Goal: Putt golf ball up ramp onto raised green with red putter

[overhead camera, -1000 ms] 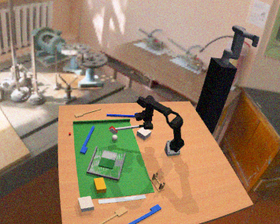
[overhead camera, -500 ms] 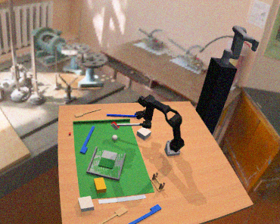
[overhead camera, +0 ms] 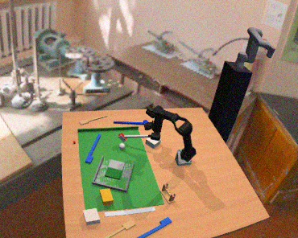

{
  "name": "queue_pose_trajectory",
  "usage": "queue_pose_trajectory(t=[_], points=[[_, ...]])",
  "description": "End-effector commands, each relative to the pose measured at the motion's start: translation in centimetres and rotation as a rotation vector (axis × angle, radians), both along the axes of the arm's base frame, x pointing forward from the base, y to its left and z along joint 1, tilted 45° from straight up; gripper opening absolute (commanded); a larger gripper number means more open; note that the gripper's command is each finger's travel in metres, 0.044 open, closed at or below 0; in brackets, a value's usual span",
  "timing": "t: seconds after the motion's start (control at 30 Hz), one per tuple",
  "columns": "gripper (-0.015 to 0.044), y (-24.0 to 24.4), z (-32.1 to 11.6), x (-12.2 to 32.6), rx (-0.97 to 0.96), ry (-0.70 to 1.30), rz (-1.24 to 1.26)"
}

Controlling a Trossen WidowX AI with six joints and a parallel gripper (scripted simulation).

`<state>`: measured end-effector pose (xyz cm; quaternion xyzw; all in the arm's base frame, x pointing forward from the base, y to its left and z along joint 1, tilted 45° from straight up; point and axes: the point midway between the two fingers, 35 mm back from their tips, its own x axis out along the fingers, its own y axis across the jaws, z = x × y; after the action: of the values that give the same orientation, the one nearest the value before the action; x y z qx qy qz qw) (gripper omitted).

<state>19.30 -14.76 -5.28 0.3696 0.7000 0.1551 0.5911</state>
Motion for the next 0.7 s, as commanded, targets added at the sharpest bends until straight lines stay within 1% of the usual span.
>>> queue_pose_trajectory(t=[0.0,0.4,0.67], points=[[0.0000,0.4,-0.4,0.2,0.003,-0.004,-0.011],[0.0000,1.7,-1.7,0.1,0.003,-0.004,-0.011],[0.0000,1.5,-1.4,0.0,0.002,0.001,0.001]])
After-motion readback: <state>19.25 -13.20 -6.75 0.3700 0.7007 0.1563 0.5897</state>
